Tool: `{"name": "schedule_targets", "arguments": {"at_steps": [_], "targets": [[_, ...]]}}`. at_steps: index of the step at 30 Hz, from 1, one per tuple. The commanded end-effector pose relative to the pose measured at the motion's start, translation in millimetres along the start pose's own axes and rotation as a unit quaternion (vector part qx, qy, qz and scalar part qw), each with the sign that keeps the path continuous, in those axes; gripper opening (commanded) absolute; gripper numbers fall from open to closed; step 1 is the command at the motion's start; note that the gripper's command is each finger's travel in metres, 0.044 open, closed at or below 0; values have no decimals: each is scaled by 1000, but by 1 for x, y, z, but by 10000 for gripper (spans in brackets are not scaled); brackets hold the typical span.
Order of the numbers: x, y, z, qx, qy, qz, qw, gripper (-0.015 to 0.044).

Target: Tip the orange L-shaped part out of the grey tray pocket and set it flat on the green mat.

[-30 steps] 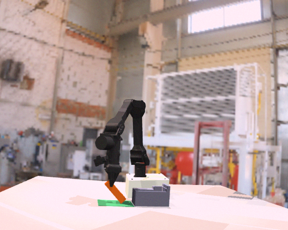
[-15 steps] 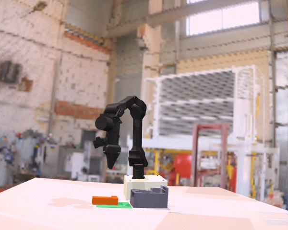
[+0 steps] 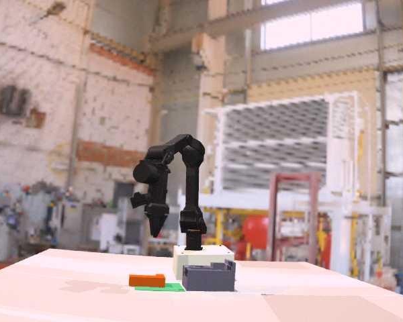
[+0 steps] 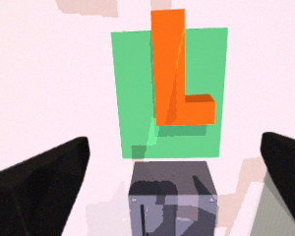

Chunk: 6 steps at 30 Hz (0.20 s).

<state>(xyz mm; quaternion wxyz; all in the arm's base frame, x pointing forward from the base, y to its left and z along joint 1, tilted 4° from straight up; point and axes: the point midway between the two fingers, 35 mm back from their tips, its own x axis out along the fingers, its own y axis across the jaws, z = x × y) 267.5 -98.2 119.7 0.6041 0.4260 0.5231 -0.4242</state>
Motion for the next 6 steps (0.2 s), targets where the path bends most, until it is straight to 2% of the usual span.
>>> {"name": "schedule_targets", "arguments": {"at_steps": [1,6], "targets": [[0,0,0,0,-1,1,1000,400],[0,0,0,0,-1,1,1000,400]]}}
